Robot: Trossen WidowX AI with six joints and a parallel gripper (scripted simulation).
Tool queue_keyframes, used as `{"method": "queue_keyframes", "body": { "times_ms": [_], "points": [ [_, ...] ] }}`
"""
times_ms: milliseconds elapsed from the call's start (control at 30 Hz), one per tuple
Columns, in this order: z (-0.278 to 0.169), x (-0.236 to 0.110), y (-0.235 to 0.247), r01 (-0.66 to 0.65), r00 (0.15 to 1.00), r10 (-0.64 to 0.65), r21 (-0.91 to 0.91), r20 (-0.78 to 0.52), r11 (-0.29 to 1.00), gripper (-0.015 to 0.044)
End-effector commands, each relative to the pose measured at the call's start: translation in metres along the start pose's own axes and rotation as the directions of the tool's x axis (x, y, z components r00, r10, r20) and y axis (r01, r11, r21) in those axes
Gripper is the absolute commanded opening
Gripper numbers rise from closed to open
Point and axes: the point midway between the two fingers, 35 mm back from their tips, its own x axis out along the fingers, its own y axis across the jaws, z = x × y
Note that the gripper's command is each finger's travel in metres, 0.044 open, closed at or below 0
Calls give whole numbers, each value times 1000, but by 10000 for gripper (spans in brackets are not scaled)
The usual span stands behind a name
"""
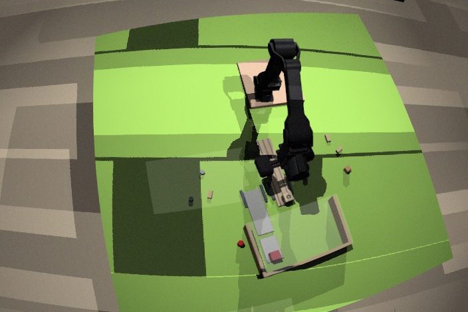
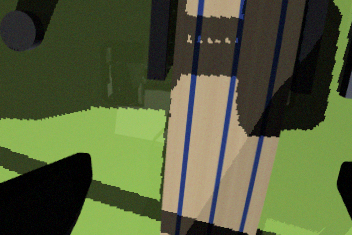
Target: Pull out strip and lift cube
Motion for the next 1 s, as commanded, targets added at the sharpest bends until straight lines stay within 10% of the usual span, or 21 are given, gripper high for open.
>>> {"method": "queue_keyframes", "body": {
  "times_ms": [0, 967],
  "points": [
    [15, -4, -1, 0, 1000, -1, 4, 10, 1000, 440],
    [96, -23, -7, 1, 1000, -1, 4, 15, 1000, 440]
  ]
}}
